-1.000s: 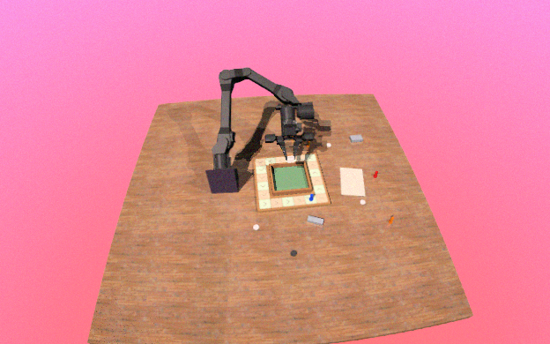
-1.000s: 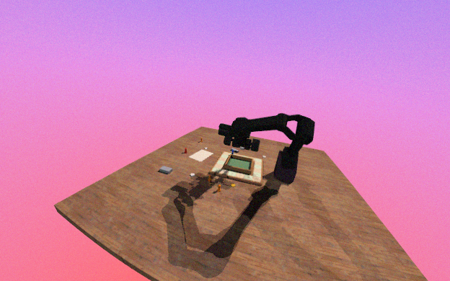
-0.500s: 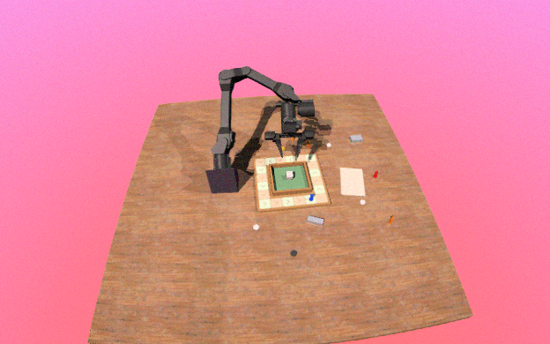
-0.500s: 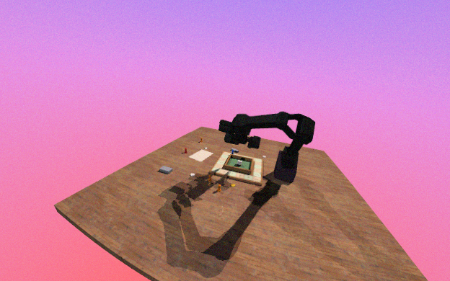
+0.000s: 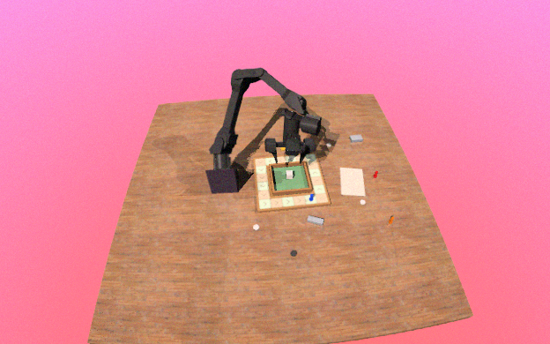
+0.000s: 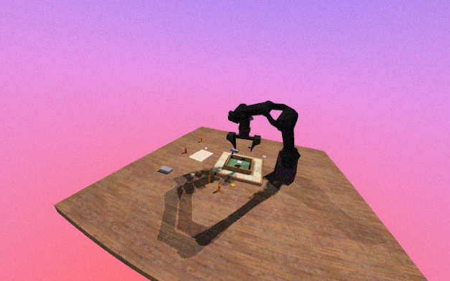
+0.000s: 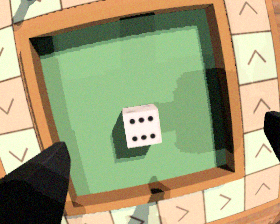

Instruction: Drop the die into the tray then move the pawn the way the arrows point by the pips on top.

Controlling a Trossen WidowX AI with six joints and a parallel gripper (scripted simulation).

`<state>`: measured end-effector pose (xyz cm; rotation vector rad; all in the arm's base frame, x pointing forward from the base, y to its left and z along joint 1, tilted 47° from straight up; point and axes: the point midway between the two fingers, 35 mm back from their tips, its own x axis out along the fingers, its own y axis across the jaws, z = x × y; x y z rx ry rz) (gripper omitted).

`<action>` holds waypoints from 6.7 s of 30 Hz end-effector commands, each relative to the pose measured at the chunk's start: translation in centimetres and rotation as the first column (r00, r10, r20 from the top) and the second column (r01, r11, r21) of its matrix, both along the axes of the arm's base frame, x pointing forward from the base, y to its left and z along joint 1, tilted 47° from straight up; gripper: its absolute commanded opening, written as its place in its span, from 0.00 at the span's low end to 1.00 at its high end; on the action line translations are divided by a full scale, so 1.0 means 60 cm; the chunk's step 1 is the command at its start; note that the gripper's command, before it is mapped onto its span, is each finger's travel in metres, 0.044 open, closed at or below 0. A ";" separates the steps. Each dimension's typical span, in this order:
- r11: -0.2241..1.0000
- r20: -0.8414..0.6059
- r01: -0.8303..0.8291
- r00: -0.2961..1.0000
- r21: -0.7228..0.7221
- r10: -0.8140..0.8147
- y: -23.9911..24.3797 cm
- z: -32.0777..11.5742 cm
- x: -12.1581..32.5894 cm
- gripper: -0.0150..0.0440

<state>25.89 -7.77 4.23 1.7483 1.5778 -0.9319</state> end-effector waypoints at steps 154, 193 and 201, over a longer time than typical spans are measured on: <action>0.068 0.439 -0.530 -0.616 -0.845 0.653 0.041 0.044 0.211 0.25; 0.103 0.472 -0.539 -0.612 -0.836 0.634 0.210 0.040 0.222 0.25; 0.099 0.463 -0.530 -0.617 -0.842 0.637 0.204 0.049 0.223 0.61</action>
